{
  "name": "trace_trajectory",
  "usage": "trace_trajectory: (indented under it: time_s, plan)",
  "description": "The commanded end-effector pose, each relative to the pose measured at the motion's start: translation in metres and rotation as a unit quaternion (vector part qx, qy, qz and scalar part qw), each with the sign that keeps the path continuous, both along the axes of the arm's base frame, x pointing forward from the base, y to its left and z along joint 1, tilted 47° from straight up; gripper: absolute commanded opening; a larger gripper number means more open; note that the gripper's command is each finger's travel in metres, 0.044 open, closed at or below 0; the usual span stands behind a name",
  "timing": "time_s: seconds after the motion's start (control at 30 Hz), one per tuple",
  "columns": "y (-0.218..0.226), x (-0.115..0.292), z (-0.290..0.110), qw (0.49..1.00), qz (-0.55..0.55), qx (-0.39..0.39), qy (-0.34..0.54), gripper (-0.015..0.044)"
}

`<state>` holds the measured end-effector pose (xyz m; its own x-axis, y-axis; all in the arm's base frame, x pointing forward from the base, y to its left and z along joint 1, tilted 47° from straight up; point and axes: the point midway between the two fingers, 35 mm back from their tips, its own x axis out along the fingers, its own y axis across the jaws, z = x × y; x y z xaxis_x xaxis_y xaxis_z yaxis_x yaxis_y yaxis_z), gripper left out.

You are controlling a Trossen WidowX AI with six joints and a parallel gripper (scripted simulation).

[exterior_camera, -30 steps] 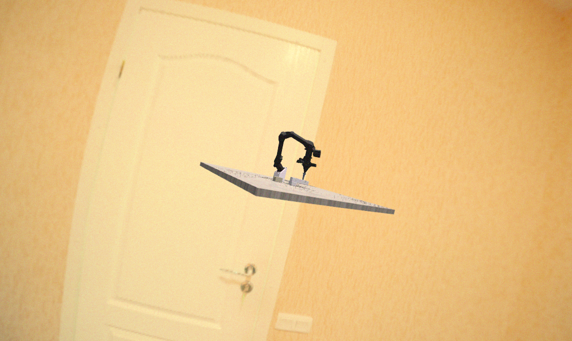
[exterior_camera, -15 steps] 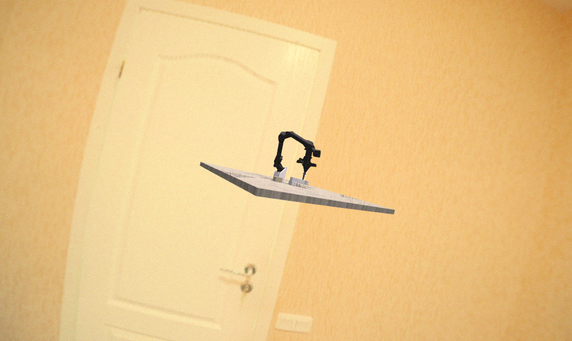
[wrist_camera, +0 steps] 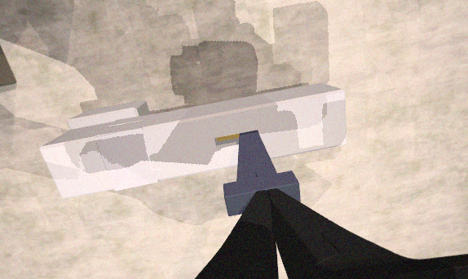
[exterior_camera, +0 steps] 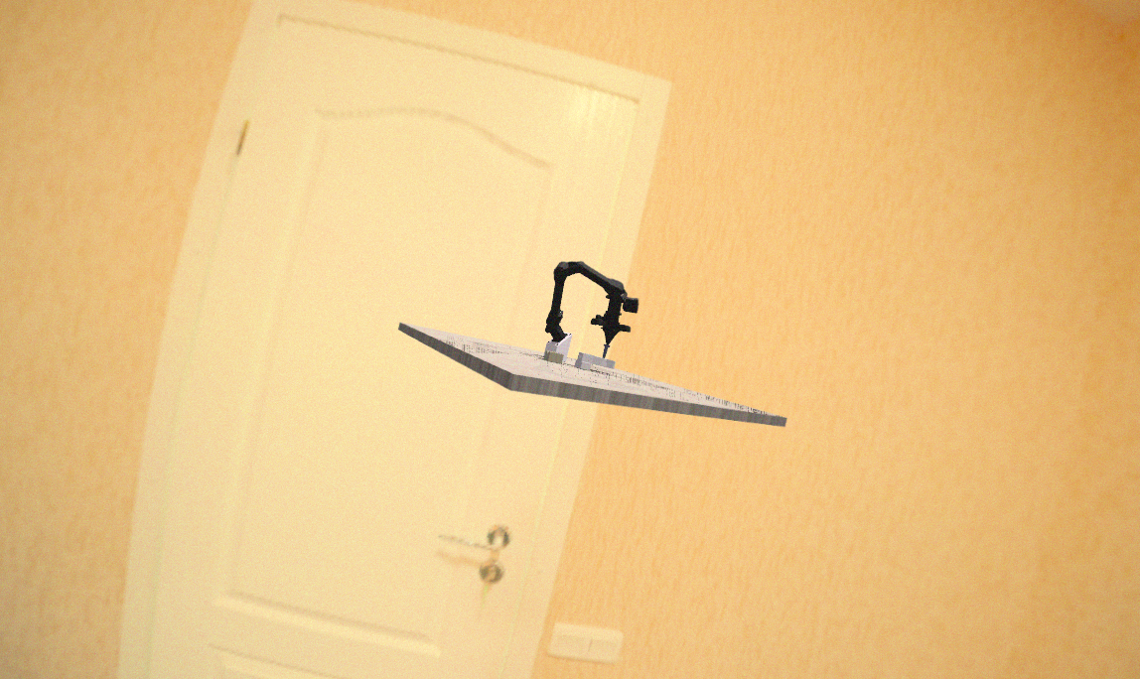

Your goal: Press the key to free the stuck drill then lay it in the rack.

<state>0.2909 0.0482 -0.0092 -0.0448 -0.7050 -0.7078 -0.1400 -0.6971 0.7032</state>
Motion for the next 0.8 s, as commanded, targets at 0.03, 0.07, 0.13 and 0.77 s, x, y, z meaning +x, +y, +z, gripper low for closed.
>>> trace_trajectory:
  time_s: [0.03,0.07,0.13,0.77]
  plan:
    - [-0.0114,-0.0085,-0.0099,1.0,-0.008,-0.008,0.019,0.0]
    - [-0.0116,-0.0086,-0.0101,1.0,-0.008,-0.008,0.019,0.0]
    - [-0.0121,-0.0088,-0.0107,1.0,-0.008,-0.008,0.019,0.0]
    - [-0.0165,-0.0093,-0.0147,1.0,-0.008,-0.008,0.019,0.0]
